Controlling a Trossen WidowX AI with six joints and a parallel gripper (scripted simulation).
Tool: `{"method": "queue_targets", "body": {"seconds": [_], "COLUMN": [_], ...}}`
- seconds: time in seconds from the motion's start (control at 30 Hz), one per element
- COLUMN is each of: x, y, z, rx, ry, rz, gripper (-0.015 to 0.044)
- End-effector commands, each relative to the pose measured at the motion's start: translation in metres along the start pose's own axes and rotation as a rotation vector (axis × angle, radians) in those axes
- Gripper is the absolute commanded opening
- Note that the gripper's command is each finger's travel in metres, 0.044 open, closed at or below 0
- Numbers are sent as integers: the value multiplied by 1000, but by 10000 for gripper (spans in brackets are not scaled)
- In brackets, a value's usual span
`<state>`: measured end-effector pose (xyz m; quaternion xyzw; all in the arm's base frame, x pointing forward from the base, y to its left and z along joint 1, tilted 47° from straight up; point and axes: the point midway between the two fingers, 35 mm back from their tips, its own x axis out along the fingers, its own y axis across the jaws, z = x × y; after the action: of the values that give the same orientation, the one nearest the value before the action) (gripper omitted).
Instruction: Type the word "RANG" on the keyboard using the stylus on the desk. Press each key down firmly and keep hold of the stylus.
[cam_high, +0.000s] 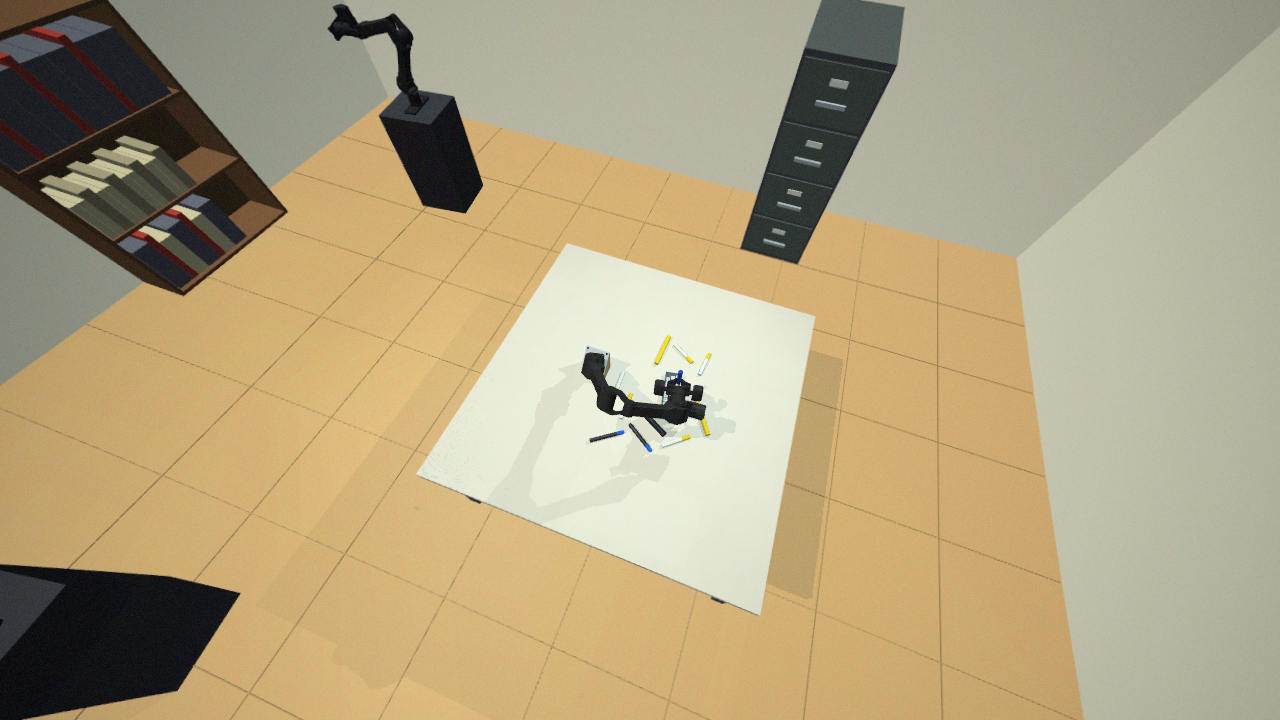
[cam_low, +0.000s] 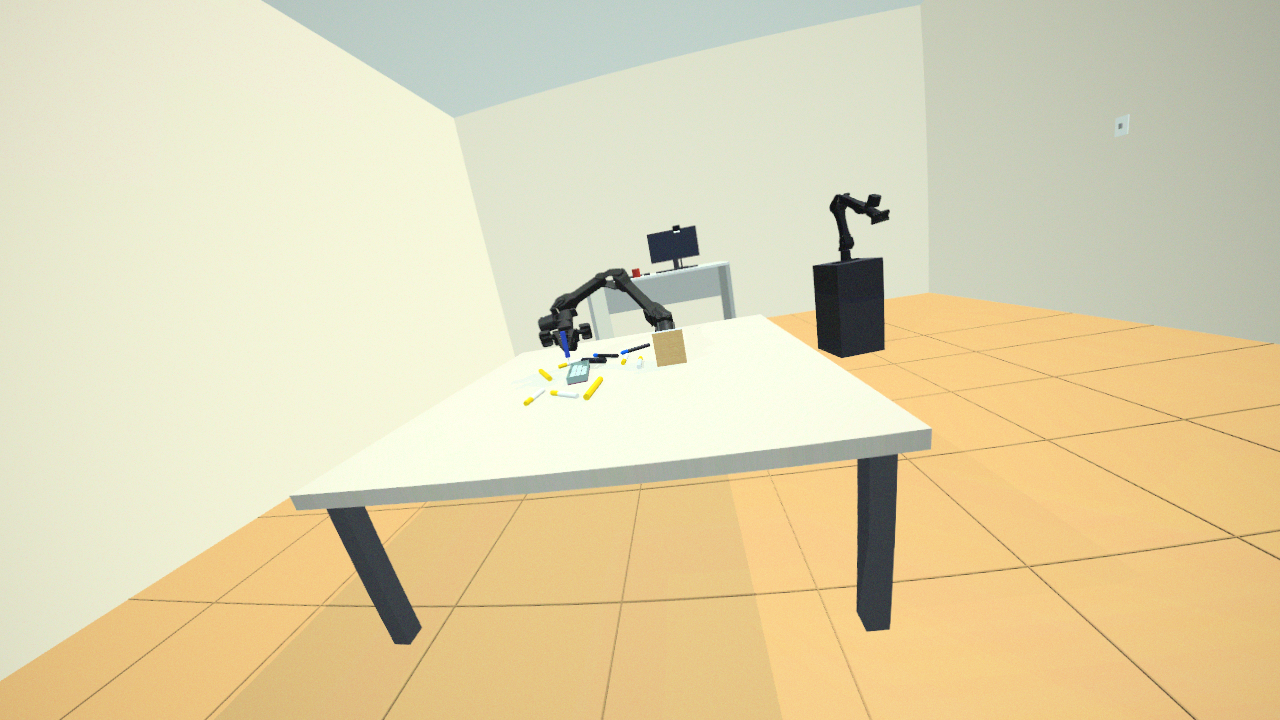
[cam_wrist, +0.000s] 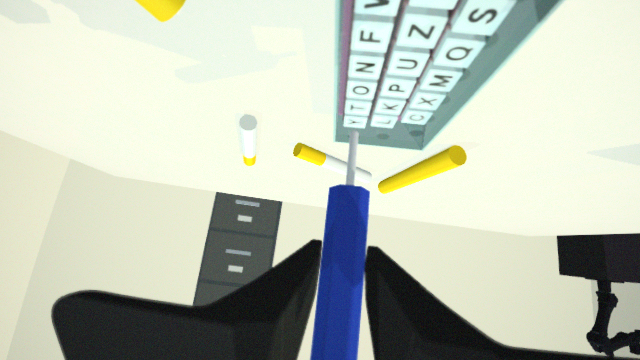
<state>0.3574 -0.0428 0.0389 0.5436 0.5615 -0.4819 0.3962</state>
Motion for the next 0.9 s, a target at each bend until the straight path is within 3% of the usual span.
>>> {"method": "queue_targets", "body": {"seconds": [0.0,0.23,0.33,0.87], "x": [8,10,12,12], "y": [-2,-2,-2,-2], "z": [11,16,17,17], "rx": [9,9,9,9], "ry": [3,3,3,3], "rz": [-6,-6,-6,-6], "gripper": [0,0,79,81]}}
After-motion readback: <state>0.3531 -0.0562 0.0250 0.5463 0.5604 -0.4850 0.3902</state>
